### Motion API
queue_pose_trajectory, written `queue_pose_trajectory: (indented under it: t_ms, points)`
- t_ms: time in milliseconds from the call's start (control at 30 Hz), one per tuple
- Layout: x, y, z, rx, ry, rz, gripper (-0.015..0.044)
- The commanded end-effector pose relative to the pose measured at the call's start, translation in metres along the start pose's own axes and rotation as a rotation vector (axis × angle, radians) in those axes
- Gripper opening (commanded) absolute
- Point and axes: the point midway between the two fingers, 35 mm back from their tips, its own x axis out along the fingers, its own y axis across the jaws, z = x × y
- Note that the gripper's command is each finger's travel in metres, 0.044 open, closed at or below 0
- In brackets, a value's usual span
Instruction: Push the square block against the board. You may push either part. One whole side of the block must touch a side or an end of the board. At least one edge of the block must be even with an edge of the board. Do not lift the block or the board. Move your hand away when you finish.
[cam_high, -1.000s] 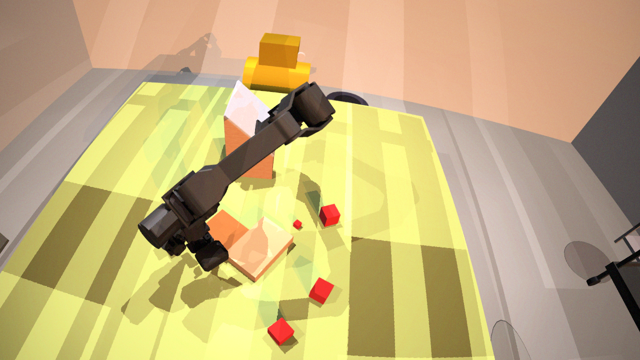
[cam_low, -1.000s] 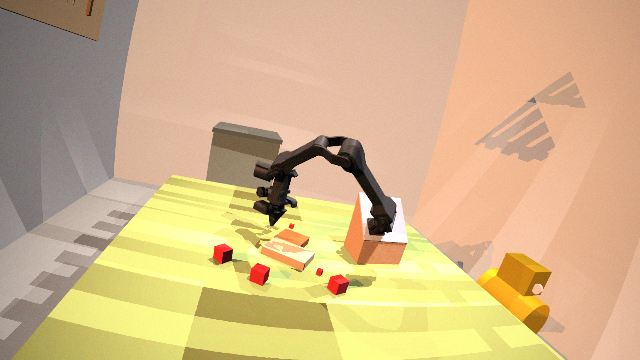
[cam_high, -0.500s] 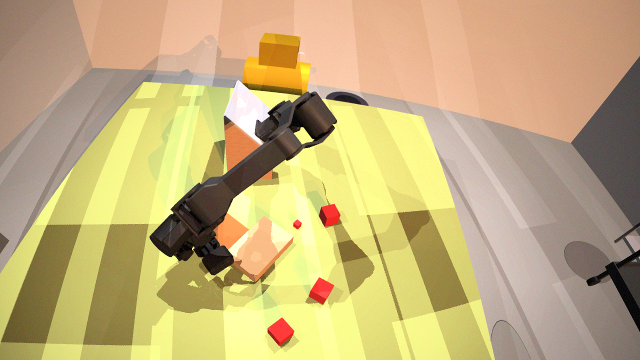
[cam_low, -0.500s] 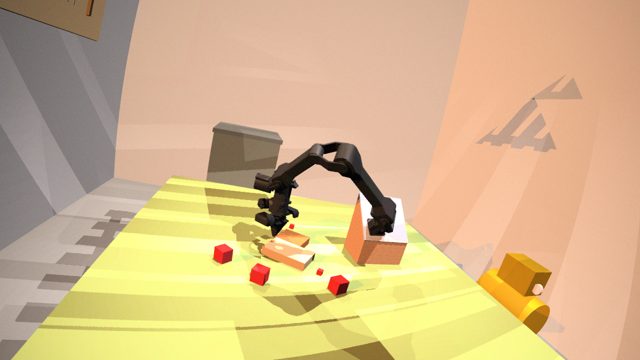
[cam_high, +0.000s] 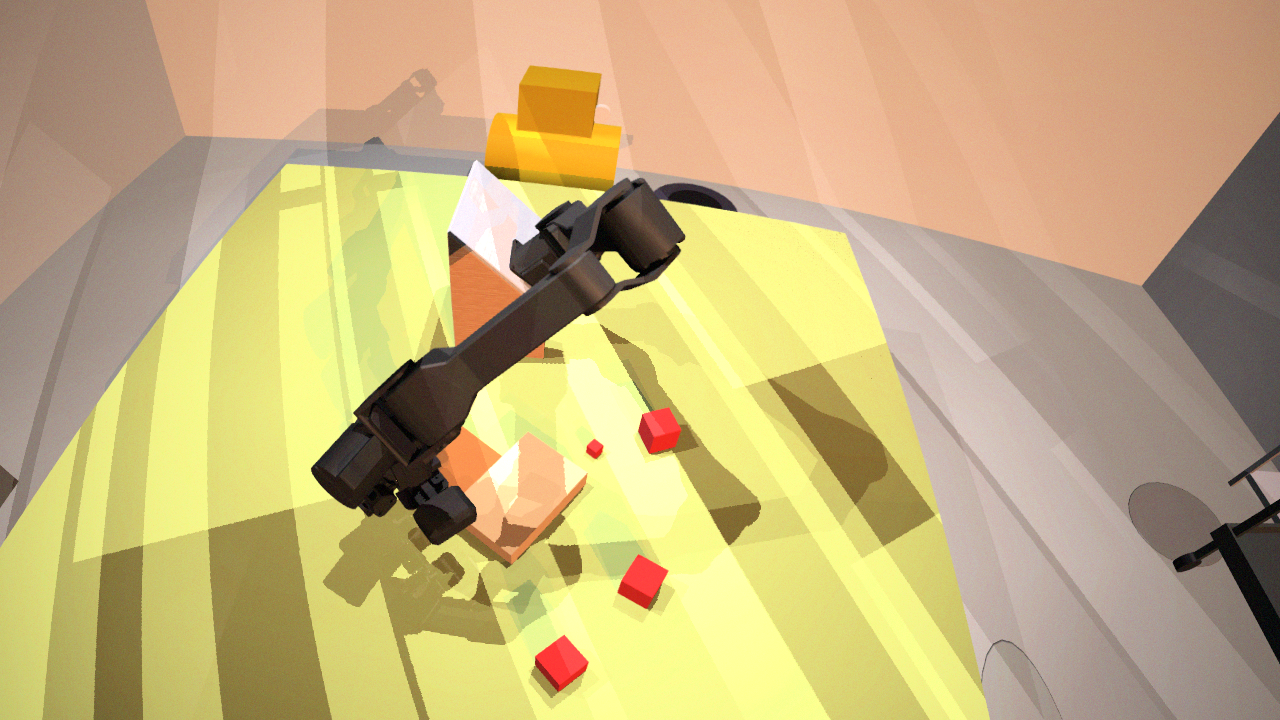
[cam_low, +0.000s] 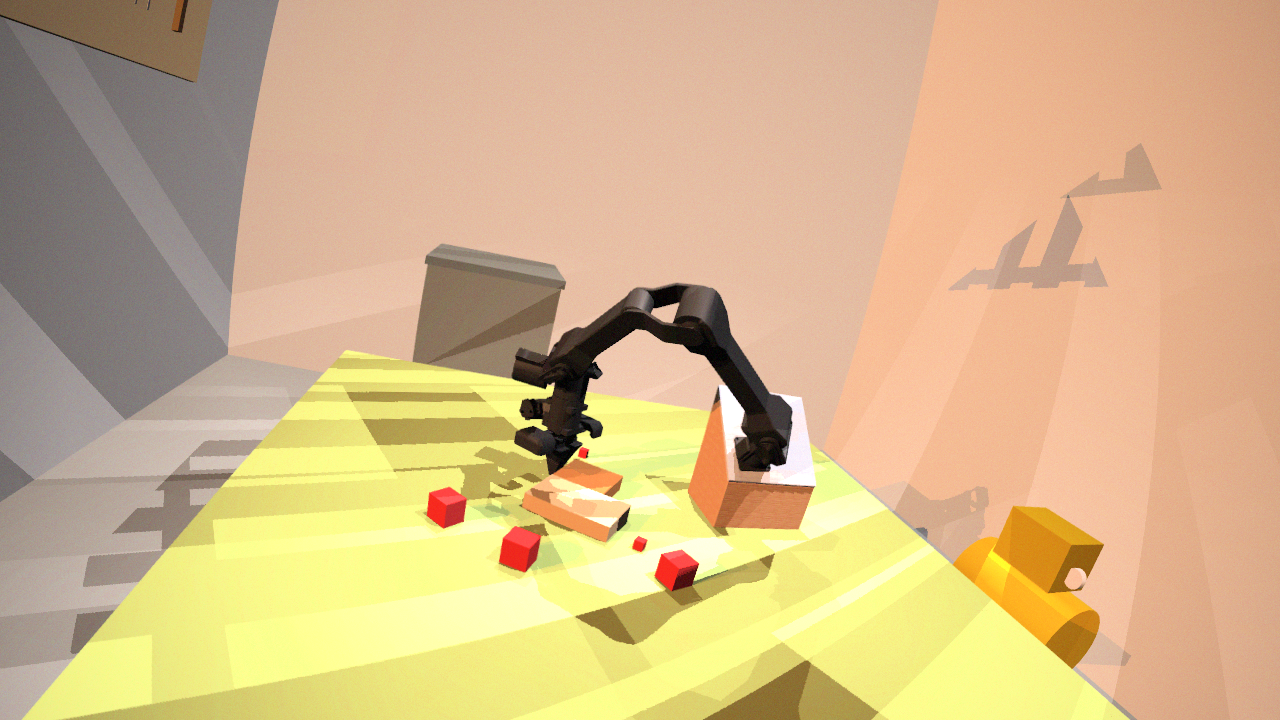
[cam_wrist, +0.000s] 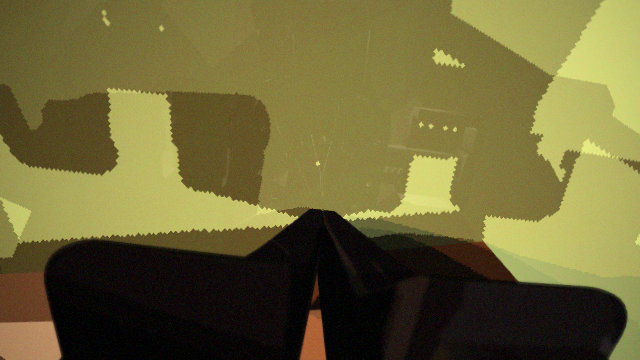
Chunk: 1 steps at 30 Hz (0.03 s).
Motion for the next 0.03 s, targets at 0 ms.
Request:
queue_pose_trajectory:
  t_ms: [0]
  points:
    - [-0.0002, 0.0005, 0.0043, 0.005, 0.001, 0.003, 0.0]
